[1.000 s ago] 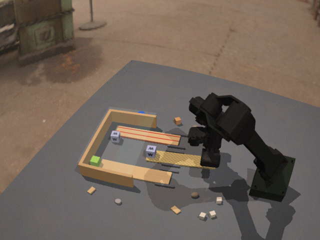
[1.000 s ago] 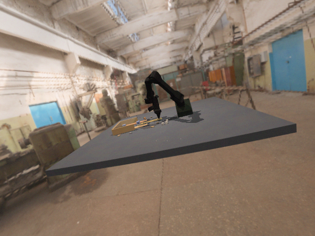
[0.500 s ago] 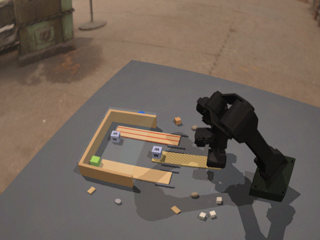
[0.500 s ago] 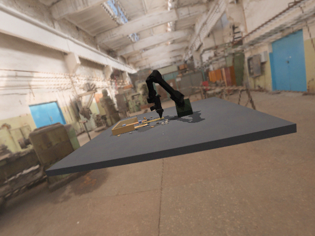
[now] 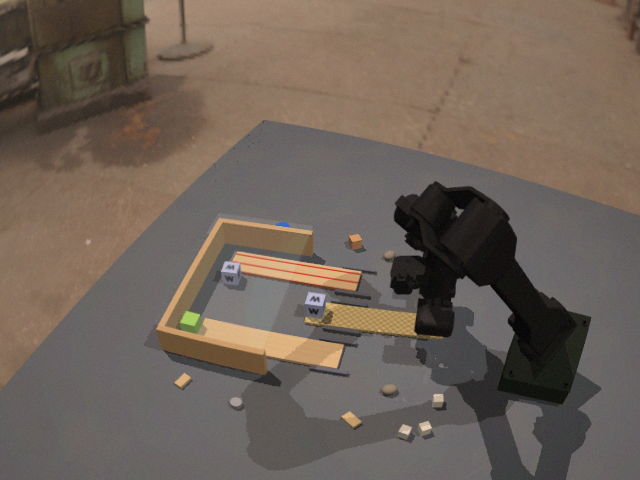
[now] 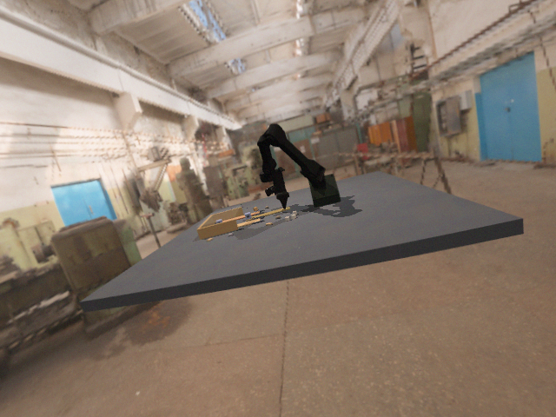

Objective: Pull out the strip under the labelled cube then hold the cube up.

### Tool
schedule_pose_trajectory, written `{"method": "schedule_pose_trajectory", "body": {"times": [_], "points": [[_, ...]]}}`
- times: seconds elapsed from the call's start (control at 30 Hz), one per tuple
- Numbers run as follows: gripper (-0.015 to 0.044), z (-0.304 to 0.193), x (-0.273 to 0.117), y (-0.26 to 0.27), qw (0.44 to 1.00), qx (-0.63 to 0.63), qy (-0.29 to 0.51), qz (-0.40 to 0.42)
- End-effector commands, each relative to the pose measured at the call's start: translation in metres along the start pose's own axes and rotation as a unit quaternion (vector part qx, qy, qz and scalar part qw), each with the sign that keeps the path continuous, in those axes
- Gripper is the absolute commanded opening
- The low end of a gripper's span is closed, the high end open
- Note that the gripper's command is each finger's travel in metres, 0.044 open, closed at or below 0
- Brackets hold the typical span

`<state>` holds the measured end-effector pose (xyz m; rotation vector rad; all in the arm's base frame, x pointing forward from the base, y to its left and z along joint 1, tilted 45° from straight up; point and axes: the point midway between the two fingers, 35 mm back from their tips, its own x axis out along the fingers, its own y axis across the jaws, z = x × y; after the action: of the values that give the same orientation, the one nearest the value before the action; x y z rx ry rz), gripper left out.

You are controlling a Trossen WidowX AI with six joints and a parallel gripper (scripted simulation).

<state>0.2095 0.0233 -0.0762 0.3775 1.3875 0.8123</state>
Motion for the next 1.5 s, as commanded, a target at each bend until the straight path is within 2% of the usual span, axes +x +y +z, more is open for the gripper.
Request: {"method": "schedule_pose_trajectory", "body": {"times": [0.0,0.4,0.57,0.7,1.27,1.47], "points": [[0.0,-0.01,0.004,0.005,1.0,0.005,0.015,0.004],[0.0,-0.01,0.004,0.005,1.0,0.005,0.015,0.004],[0.0,0.002,-0.039,-0.001,1.0,0.005,0.014,0.003],[0.0,0.002,-0.042,-0.001,1.0,0.005,0.015,0.003],[0.044,0.069,-0.044,0.001,1.0,0.005,0.014,0.003],[0.044,0.091,-0.046,0.0,1.0,0.005,0.014,0.003]]}}
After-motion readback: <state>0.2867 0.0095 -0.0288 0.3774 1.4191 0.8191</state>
